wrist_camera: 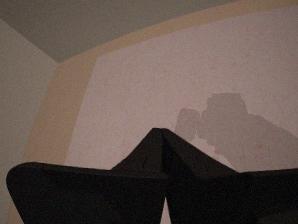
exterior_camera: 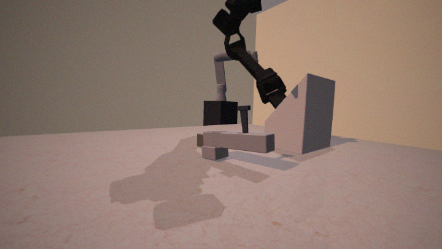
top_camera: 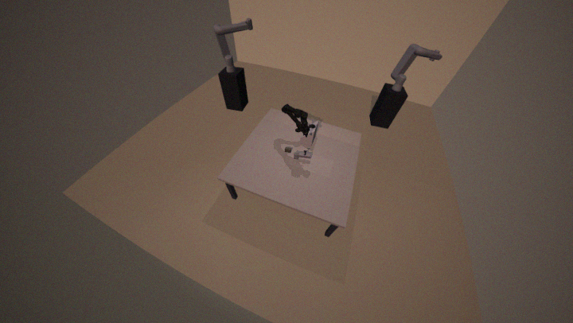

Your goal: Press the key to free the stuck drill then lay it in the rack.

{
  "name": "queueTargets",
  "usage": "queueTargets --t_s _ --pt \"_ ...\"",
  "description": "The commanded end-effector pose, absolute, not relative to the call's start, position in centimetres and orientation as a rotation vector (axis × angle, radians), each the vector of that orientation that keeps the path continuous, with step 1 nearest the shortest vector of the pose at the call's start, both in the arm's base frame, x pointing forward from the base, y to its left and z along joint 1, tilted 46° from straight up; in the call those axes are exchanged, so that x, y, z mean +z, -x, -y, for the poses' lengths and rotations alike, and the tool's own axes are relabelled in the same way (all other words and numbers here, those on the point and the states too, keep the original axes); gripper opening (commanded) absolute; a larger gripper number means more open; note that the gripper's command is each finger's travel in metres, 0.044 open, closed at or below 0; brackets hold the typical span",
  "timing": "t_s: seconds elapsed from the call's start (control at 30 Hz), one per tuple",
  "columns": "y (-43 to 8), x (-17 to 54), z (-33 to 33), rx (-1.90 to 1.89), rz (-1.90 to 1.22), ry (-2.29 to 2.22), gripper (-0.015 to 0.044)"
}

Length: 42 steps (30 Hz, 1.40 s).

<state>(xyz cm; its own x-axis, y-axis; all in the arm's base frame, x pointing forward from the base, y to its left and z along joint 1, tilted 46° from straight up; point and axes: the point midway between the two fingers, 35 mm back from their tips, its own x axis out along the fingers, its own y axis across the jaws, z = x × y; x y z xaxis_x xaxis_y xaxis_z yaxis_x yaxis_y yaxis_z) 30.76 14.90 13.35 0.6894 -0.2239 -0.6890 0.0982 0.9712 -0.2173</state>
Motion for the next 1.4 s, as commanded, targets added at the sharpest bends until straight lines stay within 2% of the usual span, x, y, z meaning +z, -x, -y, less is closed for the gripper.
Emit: queueTargets --t_s 0.0,0.37,1.37 --pt "-31.5 8.3 -11.8 -0.330 -1.016 0.302 0.0000" --pt "-29.0 -1.2 -3.6 -0.652 -1.584 0.585 0.0000" --pt "-28.7 -2.3 -2.3 -0.657 -1.593 0.589 0.0000"
